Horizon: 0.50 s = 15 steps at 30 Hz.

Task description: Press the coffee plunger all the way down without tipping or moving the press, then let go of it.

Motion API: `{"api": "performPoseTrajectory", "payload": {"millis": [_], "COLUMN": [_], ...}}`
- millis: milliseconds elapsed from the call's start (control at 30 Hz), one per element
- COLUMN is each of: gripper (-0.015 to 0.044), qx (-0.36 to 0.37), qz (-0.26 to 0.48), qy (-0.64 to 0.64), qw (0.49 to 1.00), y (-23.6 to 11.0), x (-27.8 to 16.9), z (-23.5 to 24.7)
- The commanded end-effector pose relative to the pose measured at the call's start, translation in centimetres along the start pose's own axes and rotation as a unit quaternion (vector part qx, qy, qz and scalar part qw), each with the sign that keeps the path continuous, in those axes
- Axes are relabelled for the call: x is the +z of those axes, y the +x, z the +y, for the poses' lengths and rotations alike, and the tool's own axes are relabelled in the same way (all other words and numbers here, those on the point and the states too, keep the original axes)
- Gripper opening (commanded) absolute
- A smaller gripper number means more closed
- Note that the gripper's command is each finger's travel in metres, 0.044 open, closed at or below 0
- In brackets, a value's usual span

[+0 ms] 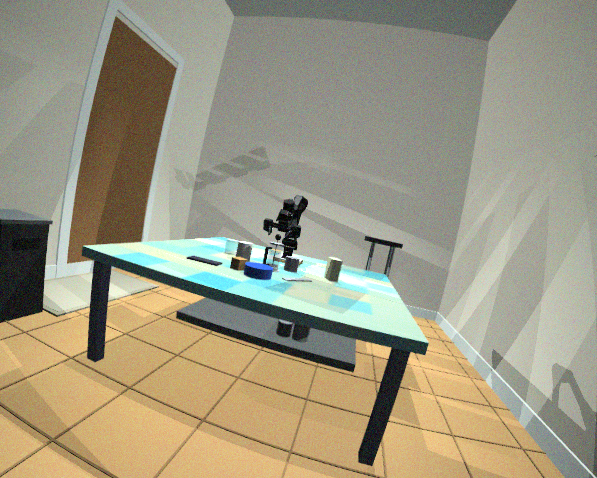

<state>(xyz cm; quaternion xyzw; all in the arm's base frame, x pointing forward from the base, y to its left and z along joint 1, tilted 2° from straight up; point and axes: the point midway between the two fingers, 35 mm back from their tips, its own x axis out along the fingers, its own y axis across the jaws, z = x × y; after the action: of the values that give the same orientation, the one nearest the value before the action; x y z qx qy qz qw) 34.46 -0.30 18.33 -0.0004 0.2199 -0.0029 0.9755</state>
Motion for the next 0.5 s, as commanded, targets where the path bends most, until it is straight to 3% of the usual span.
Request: {"api": "performPoseTrajectory", "payload": {"millis": [0,133,300,467], "gripper": [0.0440,0.0440,0.0440,0.0440], "qx": [0.000,0.000,0.000,0.000], "qz": [0.000,0.004,0.012,0.013], "qy": [0.000,0.001,0.004,0.004], "qw": [1.000,1.000,1.000,1.000], "y": [0.0,-1.4,-5.7,-6.1], "x": [0.0,1.7,5.2,5.2], "z": [0.0,-0.1,-0.2,-0.2]}}
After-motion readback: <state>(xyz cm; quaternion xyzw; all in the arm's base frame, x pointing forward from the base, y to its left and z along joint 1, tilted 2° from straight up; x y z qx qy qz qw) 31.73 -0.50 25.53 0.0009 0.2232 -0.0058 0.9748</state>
